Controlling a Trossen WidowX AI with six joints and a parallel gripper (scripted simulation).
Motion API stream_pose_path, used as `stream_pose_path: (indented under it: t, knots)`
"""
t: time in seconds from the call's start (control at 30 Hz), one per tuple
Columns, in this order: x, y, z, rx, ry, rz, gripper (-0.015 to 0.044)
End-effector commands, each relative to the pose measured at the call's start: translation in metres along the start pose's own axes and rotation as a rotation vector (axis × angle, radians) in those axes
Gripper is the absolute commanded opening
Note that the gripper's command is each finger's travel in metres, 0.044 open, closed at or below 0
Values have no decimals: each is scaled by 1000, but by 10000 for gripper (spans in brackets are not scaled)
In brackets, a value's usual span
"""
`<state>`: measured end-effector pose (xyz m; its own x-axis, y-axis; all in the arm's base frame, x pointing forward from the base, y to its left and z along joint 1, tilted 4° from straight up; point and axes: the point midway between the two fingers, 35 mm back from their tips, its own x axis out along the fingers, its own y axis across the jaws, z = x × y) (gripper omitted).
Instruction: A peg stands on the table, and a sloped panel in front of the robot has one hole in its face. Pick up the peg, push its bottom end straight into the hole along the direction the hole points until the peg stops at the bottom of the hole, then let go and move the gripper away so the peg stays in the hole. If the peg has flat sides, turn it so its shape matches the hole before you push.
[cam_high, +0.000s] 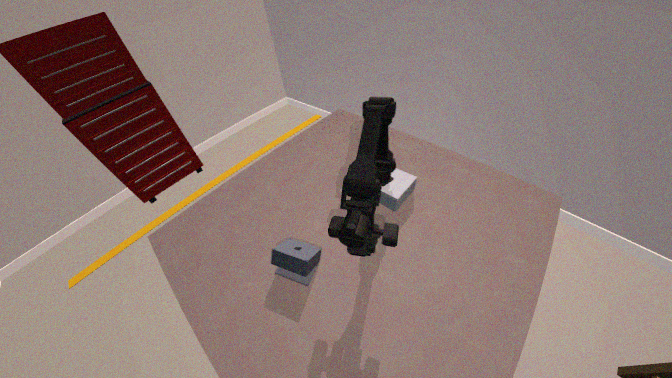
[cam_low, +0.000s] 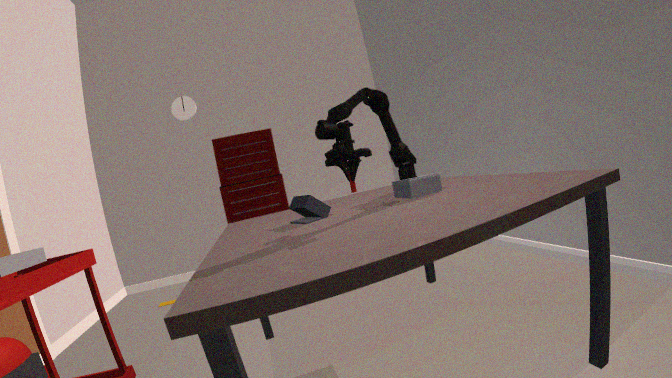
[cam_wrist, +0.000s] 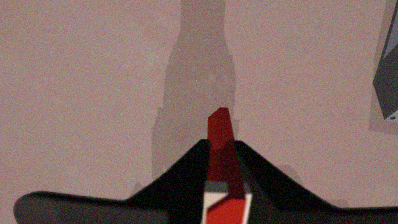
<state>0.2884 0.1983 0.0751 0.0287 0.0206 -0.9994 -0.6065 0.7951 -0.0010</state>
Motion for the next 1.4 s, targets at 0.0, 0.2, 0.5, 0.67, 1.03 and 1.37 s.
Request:
stream_pose_path:
  t: [0.0, 0.2, 0.5, 0.67, 1.03, 1.37]
  knots:
    - [1, -3, -2, 65, -4, 12, 0]
    - [1, -8, -2, 143, -16, 20, 0]
    - [-1, -16, -2, 260, -33, 33, 0]
    - [-1, -20, -2, 324, -42, 40, 0]
    - [-3, -30, -2, 467, -62, 58, 0]
    - [-4, -38, -3, 596, -80, 76, 0]
